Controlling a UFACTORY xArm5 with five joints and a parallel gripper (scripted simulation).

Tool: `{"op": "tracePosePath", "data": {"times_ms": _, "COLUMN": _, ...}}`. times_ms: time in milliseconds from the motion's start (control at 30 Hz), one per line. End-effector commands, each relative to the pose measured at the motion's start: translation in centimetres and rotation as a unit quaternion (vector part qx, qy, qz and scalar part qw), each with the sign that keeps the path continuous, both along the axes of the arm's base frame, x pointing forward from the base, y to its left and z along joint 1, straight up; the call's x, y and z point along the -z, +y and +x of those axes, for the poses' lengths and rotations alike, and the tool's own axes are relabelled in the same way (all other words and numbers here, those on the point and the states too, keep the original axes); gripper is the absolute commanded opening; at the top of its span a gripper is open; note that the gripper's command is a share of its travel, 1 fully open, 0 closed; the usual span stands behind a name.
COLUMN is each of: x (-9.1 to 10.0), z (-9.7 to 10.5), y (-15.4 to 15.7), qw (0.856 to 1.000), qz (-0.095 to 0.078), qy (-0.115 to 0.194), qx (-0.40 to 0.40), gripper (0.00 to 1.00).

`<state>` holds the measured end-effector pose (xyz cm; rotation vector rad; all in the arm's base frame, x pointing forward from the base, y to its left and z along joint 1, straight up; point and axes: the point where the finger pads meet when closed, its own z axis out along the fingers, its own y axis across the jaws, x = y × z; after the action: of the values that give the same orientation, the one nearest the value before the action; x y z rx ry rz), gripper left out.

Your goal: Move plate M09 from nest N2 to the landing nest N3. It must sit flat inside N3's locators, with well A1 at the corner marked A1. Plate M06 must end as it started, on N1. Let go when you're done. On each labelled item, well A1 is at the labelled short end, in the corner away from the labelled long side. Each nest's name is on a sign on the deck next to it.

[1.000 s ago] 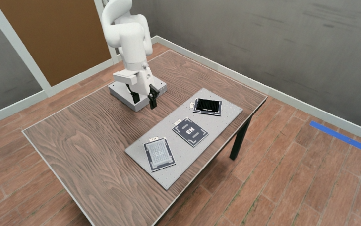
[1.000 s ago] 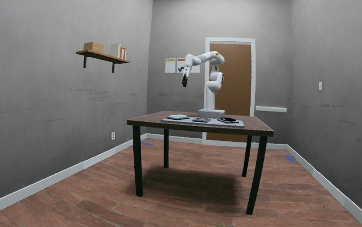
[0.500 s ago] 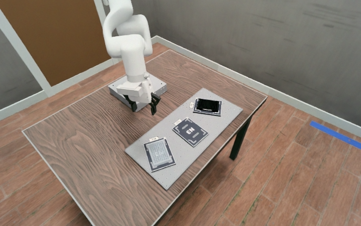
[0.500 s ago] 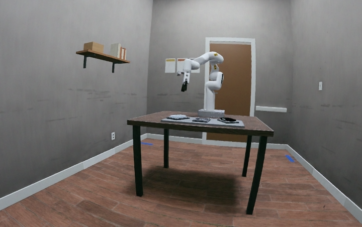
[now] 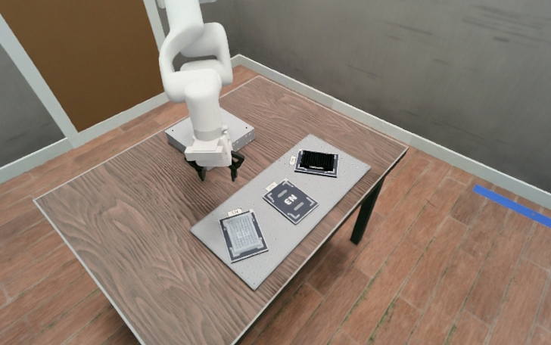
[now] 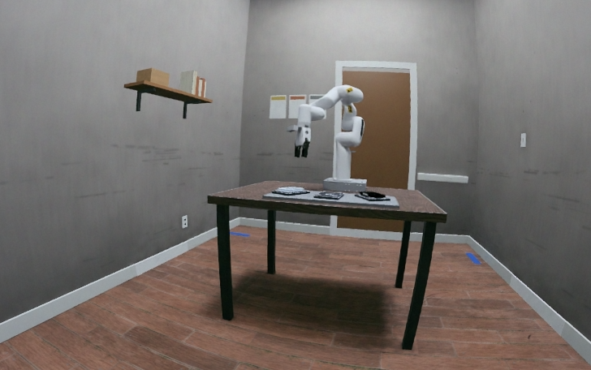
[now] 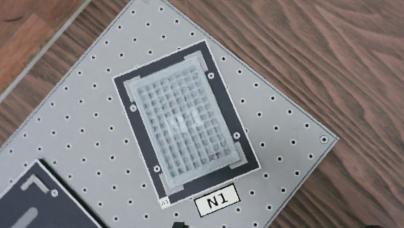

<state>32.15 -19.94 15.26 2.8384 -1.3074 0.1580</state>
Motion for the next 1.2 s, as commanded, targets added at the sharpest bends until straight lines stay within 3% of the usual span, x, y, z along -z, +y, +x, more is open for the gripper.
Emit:
{"op": "tracePosePath", "data": {"times_ms": 0, "x": 1.5, "z": -0.5, "y": -0.1, "qw": 0.999, "qz": 0.0, "qy": 0.01, "qx": -0.047, "gripper": 1.0}}
{"op": "tracePosePath", "data": {"times_ms": 300, "x": 4.1, "z": -1.8, "y": 0.2, "qw": 0.992, "qz": 0.007, "qy": 0.029, "qx": -0.124, "gripper": 1.0}}
{"op": "tracePosePath", "data": {"times_ms": 533, "x": 6.5, "z": -3.2, "y": 0.6, "qw": 0.979, "qz": 0.016, "qy": 0.046, "qx": -0.2, "gripper": 1.0}}
{"op": "tracePosePath", "data": {"times_ms": 1167, "x": 6.5, "z": -3.2, "y": 0.6, "qw": 0.979, "qz": 0.016, "qy": 0.046, "qx": -0.2, "gripper": 1.0}}
